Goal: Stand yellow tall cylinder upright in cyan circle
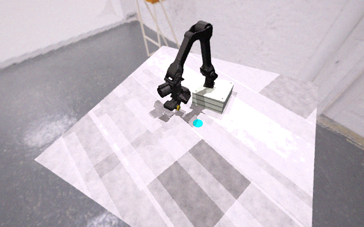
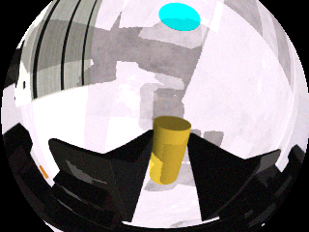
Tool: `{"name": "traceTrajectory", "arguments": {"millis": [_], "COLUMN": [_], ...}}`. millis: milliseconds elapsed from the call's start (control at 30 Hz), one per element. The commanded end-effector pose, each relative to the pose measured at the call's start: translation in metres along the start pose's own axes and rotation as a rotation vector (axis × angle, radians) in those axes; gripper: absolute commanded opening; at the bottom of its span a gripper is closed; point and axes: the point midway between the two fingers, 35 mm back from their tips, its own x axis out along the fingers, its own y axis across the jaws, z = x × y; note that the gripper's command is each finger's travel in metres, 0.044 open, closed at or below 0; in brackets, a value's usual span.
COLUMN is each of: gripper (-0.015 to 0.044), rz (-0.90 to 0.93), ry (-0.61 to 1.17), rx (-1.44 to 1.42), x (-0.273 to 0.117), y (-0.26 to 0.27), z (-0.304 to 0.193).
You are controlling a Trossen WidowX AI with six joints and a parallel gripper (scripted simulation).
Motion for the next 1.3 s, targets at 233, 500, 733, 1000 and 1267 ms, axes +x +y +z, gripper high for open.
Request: {"name": "traceTrajectory", "arguments": {"millis": [233,500,733,1000,1267], "gripper": [0.0105,0.0105,0.0105,0.0105,0.0105], "rz": [-0.01,-0.007,-0.005,-0.001,-0.001], "ry": [0.005,0.0,-0.005,-0.012,-0.015], "rx": [0.007,0.012,0.018,0.025,0.02], "x": [-0.025,-0.039,-0.052,-0.067,-0.071], "y": [-0.003,-0.002,-0.001,0.002,-0.001], "z": [-0.002,-0.002,-0.001,0.0,0.01]}}
